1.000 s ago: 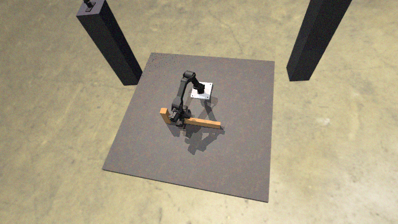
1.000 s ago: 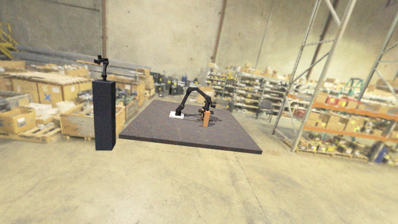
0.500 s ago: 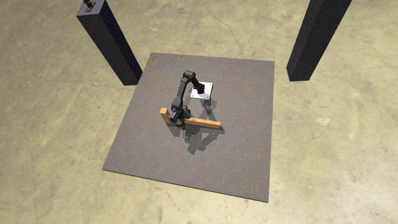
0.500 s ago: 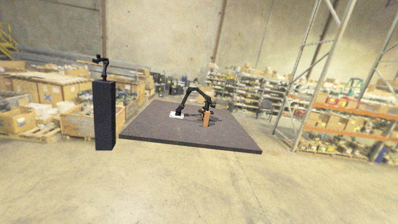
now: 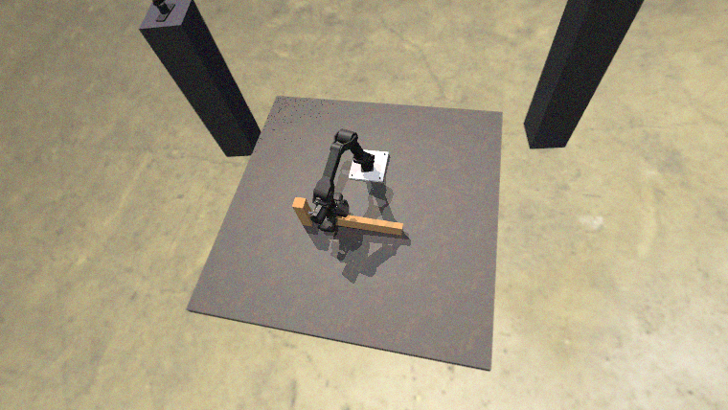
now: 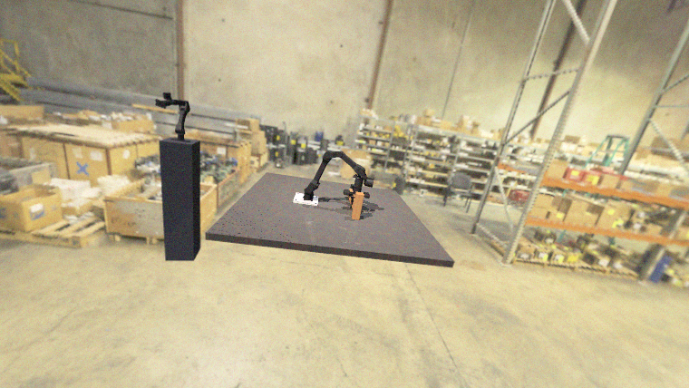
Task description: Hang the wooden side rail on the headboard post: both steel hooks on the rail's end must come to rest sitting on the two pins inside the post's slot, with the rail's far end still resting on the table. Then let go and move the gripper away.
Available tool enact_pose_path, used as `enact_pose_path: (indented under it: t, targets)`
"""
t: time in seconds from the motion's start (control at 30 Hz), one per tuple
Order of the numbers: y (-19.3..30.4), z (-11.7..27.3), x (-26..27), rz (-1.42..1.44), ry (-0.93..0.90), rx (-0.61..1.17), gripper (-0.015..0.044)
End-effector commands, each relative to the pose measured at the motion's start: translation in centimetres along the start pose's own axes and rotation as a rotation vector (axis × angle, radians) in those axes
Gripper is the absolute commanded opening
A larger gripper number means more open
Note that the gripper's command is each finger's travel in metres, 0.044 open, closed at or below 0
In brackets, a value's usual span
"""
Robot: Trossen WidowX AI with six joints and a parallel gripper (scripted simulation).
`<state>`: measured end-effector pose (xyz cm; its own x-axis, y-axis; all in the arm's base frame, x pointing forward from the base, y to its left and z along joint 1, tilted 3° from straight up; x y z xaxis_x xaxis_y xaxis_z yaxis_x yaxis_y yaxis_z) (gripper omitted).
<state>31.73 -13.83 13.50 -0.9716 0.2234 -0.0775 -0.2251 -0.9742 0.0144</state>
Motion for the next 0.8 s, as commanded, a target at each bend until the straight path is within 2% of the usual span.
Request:
enact_pose_path:
  t: [0.0,0.77]
  targets:
    - [0.15,0.32,-0.13,0.003,0.007,0.005,0.0]
    - [0.36,0.34,-0.32,0.003,0.007,0.005,0.0]
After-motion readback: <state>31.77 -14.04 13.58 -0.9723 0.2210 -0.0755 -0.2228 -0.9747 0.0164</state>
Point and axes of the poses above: the point midway between the two fingers, 35 mm back from their tips, its own z axis back along the fingers, its own x axis across the jaws, y = z × x, the point moved 4 cm from there along z, back along the fingers, and after that the axes turned 3 degrees about -z, right-handed, at the moved point
